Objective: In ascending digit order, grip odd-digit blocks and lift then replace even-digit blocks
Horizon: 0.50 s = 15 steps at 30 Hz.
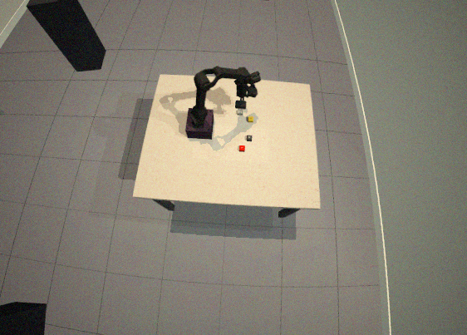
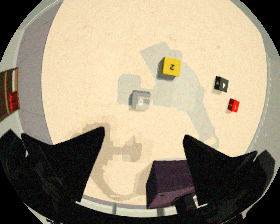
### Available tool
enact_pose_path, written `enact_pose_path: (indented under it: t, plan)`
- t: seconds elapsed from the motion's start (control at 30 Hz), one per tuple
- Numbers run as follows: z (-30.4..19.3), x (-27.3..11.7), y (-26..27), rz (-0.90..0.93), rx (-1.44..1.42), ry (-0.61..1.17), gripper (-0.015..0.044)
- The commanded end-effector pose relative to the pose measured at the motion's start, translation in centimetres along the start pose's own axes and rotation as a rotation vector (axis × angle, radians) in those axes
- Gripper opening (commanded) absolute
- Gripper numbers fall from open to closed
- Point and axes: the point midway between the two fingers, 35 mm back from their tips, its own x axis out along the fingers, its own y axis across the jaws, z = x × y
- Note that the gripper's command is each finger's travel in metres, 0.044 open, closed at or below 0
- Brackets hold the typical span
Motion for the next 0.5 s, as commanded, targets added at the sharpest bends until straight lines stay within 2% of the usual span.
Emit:
enact_pose_path:
  t: [0.0,0.37,0.47]
  plan:
    - [-0.2,-0.3,0.2,0.009,0.004,-0.009,0.04]
    - [-0.2,-0.3,0.2,0.009,0.004,-0.009,0.04]
    - [0.1,2.8,0.4,0.009,0.004,-0.01,0.04]
